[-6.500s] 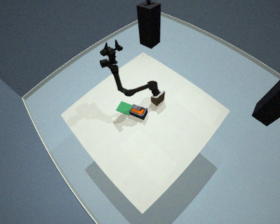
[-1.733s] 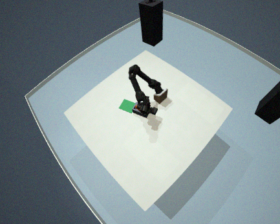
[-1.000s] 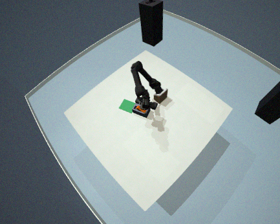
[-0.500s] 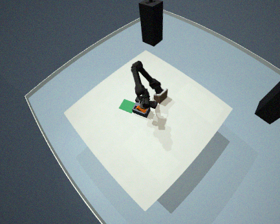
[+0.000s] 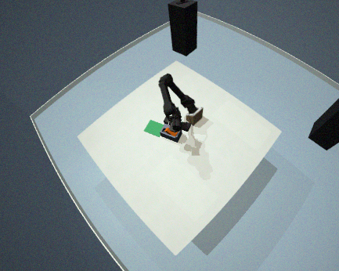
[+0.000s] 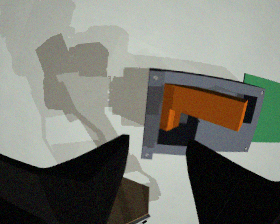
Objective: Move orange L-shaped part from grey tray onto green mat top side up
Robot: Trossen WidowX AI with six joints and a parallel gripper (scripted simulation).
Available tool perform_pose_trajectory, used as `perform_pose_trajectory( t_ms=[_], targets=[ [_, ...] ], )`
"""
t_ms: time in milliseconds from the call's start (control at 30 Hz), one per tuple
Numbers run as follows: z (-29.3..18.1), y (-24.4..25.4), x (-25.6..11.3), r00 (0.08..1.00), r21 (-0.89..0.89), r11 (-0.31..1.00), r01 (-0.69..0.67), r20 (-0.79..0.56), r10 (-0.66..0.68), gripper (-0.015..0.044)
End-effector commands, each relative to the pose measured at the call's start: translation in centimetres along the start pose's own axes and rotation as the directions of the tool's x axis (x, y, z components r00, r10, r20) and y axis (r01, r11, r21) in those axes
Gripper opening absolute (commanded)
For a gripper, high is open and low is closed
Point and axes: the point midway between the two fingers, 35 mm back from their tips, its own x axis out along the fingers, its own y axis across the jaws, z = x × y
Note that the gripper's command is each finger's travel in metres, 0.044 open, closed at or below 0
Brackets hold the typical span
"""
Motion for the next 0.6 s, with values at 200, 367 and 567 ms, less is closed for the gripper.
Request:
perform_pose_trajectory(
  t_ms=[200, 367, 567],
  targets=[
    [0.4, -1.7, -0.1, 1.000, 0.358, 0.934, -0.003, 0.001, 0.003, 0.0280],
    [0.9, -4.5, -0.2, 1.000, 0.809, 0.588, -0.004, 0.002, 0.003, 0.0280],
    [1.1, -7.6, -0.3, 1.000, 1.000, 0.012, -0.001, 0.001, -0.001, 0.0280]
  ],
)
